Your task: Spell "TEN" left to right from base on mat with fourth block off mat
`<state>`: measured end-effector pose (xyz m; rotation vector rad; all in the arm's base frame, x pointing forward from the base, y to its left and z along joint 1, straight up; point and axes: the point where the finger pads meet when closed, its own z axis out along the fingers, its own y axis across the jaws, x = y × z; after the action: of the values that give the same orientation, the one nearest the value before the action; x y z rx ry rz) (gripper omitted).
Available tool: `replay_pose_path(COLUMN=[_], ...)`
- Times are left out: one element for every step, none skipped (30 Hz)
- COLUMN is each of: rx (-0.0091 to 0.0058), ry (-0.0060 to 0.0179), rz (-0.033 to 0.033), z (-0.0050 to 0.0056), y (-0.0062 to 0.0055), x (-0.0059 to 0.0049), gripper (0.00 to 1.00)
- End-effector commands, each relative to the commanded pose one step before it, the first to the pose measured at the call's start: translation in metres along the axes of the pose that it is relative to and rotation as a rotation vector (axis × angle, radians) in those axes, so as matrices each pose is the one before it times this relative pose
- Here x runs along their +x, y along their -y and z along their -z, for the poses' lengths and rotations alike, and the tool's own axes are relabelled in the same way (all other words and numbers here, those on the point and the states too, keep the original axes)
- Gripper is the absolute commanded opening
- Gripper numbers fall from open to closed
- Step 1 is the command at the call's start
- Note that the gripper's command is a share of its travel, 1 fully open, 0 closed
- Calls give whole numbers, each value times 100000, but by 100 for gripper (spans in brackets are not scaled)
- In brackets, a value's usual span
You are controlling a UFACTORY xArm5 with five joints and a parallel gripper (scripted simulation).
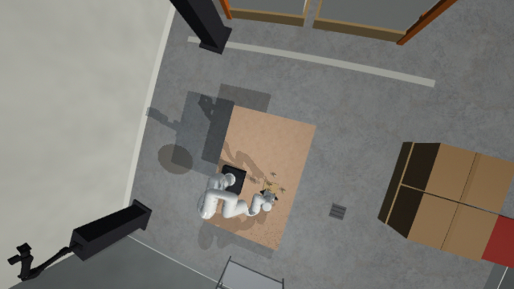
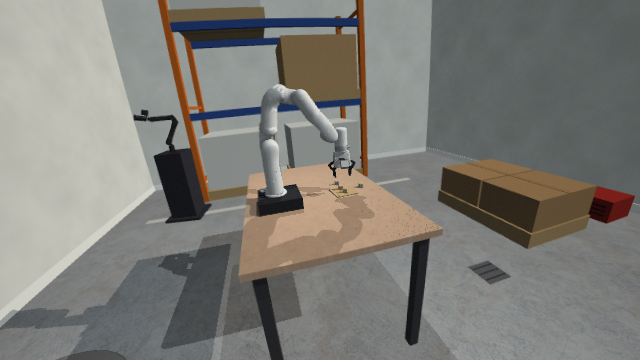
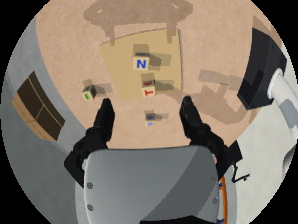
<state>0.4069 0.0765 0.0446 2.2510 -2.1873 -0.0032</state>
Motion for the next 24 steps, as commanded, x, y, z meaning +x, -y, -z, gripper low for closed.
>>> replay_pose_path(rx=[429, 0, 0, 0, 0, 0, 0, 0, 0, 0, 0, 0, 0, 0, 0, 0, 0, 0, 0, 0, 0, 0, 0, 0], ry=[83, 0, 0, 0, 0, 0, 0, 0, 0, 0, 0, 0, 0, 0, 0, 0, 0, 0, 0, 0, 0, 0, 0, 0], rz=[-8931, 0, 0, 0, 0, 0, 0, 0, 0, 0, 0, 0, 0, 0, 0, 0, 0, 0, 0, 0, 0, 0, 0, 0], z=[-238, 0, 0, 0, 0, 0, 0, 0, 0, 0, 0, 0, 0, 0, 0, 0, 0, 0, 0, 0, 0, 0, 0, 0], y=[611, 0, 0, 0, 0, 0, 0, 0, 0, 0, 0, 0, 0, 0, 0, 0, 0, 0, 0, 0, 0, 0, 0, 0], x=[2304, 0, 0, 0, 0, 0, 0, 0, 0, 0, 0, 0, 0, 0, 0, 0, 0, 0, 0, 0, 0, 0, 0, 0], gripper=[100, 63, 63, 63, 63, 63, 63, 63, 63, 63, 63, 63, 63, 63, 63, 63, 63, 63, 63, 63, 63, 63, 63, 63])
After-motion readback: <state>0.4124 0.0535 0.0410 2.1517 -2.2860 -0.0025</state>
